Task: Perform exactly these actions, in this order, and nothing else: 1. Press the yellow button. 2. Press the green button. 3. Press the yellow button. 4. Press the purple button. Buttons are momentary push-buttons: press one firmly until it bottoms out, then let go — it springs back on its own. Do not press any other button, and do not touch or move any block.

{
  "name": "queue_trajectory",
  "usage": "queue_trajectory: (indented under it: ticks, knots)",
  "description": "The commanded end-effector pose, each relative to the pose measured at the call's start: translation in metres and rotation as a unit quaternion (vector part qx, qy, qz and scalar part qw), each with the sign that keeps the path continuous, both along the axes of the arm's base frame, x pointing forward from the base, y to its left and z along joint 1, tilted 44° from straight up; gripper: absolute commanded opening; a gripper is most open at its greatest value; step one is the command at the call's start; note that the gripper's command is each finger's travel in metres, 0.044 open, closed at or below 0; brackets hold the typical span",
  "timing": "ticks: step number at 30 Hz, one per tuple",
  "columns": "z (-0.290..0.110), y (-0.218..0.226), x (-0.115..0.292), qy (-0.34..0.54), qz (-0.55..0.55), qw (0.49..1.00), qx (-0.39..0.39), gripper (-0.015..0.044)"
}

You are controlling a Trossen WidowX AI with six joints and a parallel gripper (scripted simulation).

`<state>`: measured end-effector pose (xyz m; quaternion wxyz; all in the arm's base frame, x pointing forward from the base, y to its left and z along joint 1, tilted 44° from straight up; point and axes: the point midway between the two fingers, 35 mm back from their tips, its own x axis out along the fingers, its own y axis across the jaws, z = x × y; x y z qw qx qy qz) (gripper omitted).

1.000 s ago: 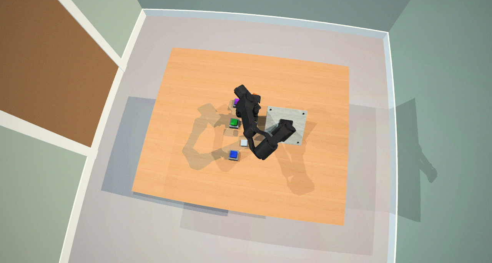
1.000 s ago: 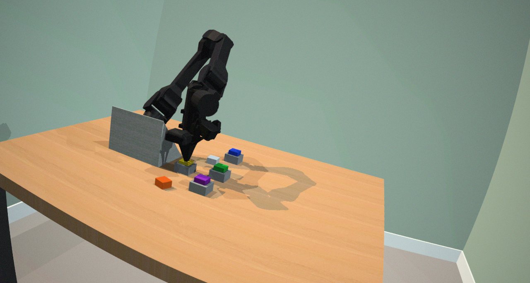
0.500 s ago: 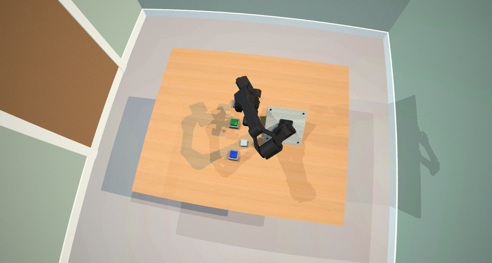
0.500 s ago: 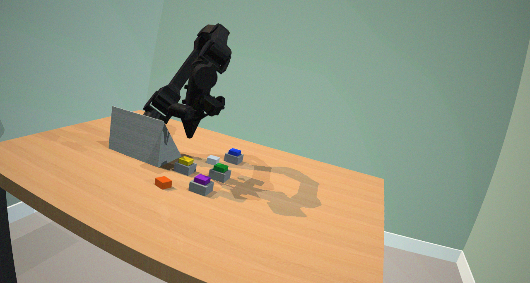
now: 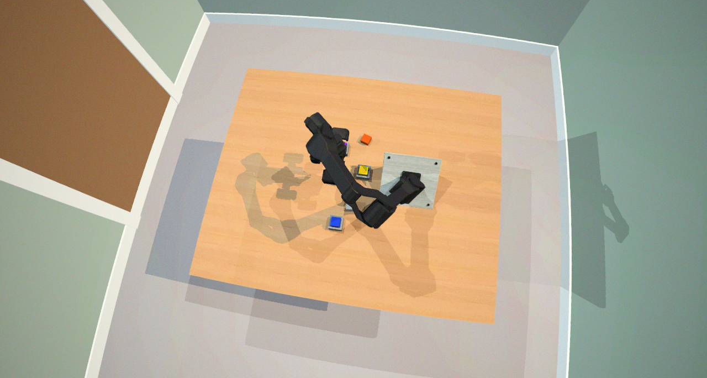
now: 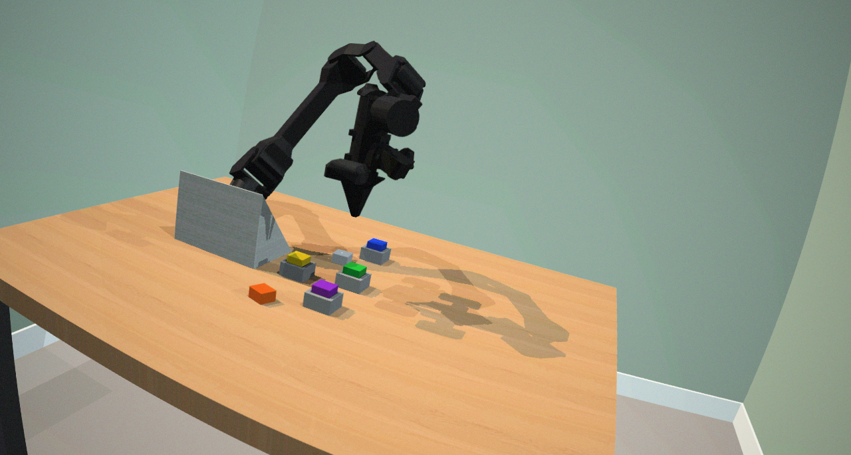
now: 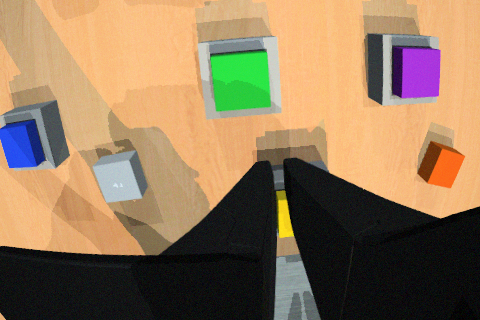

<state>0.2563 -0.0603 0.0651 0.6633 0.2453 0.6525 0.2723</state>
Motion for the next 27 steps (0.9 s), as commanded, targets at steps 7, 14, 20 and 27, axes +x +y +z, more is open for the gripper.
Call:
queue_trajectory:
  ticks: [7,14,20,27]
  knots:
    - [-0.025,0.034,0.015,0.008,-0.005,1.000,0.005,0.0020]
    - [-0.040,0.050,0.013,0.007,-0.004,1.000,0.007,0.0020]
    - [-0.046,0.055,0.014,0.007,-0.004,1.000,0.007,0.0020]
    - [-0.054,0.063,0.014,0.007,-0.004,1.000,0.007,0.0020]
